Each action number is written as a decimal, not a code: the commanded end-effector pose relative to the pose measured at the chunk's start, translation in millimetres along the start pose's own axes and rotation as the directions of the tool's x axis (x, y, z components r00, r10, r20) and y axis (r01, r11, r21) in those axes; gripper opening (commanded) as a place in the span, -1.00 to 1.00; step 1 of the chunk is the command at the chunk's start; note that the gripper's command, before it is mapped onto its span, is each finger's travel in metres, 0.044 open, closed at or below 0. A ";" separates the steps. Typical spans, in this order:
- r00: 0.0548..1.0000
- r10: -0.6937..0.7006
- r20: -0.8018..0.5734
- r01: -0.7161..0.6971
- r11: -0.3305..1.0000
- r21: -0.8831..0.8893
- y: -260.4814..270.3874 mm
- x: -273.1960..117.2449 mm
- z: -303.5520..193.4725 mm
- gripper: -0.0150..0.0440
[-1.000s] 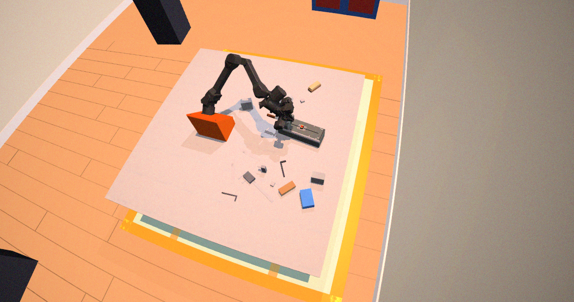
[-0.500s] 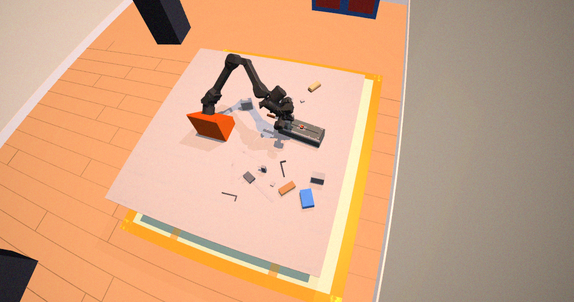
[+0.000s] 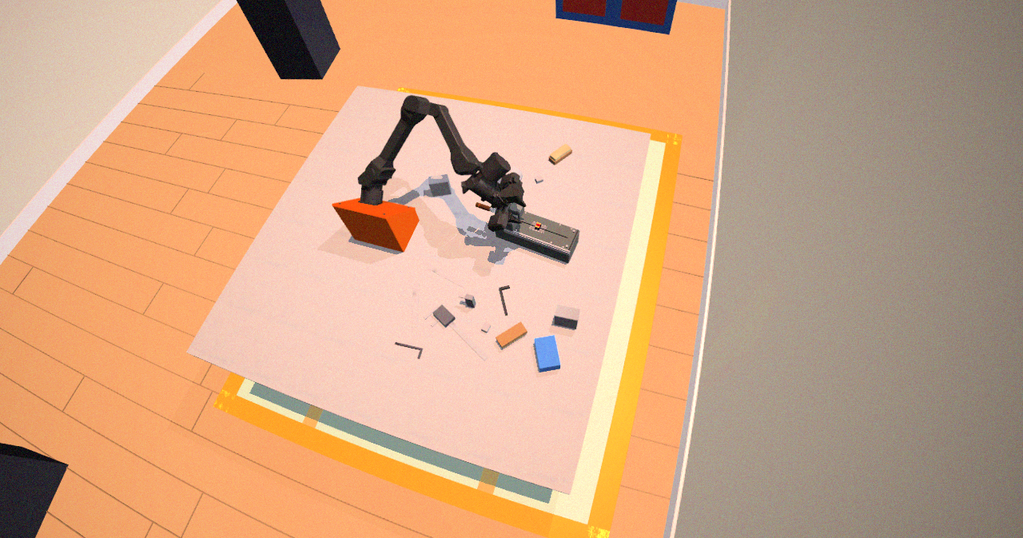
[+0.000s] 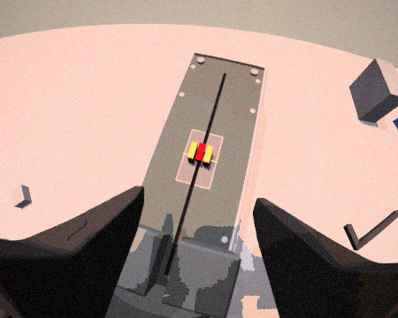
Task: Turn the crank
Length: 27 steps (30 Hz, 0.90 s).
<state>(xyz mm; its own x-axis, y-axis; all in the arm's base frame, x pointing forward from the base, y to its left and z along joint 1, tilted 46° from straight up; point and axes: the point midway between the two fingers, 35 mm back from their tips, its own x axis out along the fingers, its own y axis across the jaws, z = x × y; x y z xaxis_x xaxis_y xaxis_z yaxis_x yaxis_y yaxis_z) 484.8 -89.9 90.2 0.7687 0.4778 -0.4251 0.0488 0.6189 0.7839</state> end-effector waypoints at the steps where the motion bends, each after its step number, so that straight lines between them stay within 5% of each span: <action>1: 1.000 -0.001 0.000 0.001 1.000 0.000 -0.1 0.0 0.0 0.84; 4: 1.000 -0.001 0.000 0.001 1.000 0.000 -0.1 0.0 0.0 1.00; 21: 1.000 -0.001 0.000 0.001 1.000 0.000 -0.1 0.0 0.0 -0.49; 27: 1.000 -0.001 0.000 0.001 1.000 0.000 -0.1 0.0 0.0 -0.49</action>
<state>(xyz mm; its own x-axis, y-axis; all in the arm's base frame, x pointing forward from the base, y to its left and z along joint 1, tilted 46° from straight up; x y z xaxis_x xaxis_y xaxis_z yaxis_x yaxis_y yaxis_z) 484.8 -90.0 90.2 0.7688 0.4777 -0.4251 0.0488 0.6190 0.7839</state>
